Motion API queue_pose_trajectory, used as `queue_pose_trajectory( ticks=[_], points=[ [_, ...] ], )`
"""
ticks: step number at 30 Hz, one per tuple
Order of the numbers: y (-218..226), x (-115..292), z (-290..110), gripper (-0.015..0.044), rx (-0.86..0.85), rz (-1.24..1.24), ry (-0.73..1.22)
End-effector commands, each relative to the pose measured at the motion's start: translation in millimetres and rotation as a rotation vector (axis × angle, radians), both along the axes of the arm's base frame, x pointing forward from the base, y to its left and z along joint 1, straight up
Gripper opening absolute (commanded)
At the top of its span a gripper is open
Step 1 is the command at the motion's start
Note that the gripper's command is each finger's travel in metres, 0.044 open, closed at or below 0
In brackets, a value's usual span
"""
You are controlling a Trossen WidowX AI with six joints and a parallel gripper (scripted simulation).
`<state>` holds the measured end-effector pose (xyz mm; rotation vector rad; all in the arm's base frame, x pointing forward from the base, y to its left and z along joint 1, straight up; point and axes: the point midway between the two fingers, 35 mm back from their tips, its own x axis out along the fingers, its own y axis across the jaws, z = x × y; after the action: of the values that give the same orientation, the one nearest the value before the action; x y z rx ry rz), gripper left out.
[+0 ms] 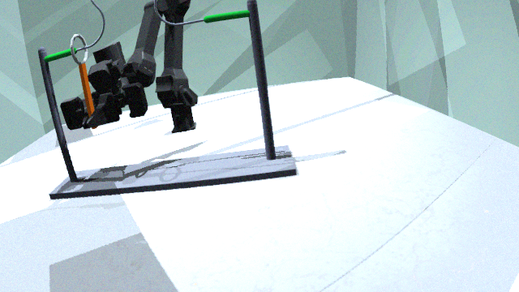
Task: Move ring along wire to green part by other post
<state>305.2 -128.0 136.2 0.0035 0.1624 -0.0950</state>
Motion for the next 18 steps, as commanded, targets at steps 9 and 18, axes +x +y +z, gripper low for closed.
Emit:
queue_pose_trajectory(
  ticks=[9, 18],
  points=[
    [18, 1, 0, -0.0150, 0.054, 0.000, -0.004],
    [38, 3, 1, -0.0150, 0.142, 0.002, -0.011]
  ],
)
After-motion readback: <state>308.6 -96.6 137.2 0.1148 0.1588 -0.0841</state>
